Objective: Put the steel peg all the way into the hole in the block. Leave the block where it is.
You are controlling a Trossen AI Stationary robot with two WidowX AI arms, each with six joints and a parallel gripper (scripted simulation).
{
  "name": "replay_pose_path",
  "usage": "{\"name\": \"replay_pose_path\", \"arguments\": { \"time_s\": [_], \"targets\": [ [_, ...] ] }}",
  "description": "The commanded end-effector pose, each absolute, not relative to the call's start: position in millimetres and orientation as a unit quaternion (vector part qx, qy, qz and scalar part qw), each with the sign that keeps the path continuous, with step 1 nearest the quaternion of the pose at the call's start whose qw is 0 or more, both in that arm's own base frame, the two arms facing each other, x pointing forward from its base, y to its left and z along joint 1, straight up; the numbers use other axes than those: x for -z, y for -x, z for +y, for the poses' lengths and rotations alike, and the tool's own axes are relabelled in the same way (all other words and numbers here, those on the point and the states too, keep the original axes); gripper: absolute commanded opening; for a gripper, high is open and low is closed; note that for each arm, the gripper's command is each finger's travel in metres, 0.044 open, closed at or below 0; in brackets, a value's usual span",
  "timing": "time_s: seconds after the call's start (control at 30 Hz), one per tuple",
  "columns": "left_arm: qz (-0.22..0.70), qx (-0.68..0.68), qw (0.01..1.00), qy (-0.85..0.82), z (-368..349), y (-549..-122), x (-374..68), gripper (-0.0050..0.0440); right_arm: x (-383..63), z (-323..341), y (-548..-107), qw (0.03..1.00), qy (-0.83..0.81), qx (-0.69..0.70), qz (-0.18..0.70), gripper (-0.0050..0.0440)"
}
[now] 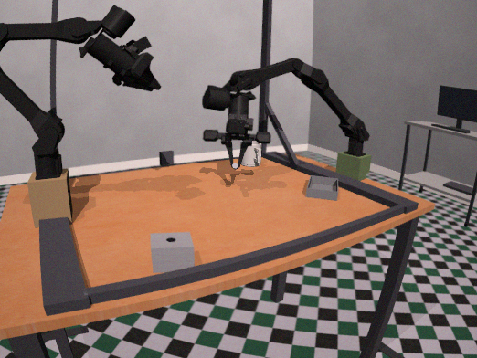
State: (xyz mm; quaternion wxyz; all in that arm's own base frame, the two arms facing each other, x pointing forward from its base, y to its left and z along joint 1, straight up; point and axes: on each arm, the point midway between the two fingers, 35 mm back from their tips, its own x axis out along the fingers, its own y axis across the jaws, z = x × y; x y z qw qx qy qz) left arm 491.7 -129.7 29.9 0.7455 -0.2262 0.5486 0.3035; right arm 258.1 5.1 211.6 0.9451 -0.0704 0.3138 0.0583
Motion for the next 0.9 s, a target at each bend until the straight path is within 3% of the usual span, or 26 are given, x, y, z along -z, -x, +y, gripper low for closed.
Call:
{"name": "replay_pose_path", "arguments": {
  "time_s": [0.0, 0.43, 0.87],
  "targets": [
    [0.463, -0.315, 0.804, 0.201, -131.8, -486.7, -56.4, -0.0050, -235.7, 3.3, -282.5, 0.927, 0.114, -0.086, 0.346, 0.0220],
    [0.322, -0.367, 0.869, 0.076, -125.6, -476.4, -41.4, -0.0050, -251.0, -2.5, -342.7, 0.876, 0.199, -0.157, 0.410, 0.0220],
    [0.231, -0.384, 0.894, -0.013, -121.7, -476.0, -24.6, -0.0050, -236.9, -11.8, -406.1, 0.814, 0.266, -0.242, 0.456, 0.0220]
  ]
}}
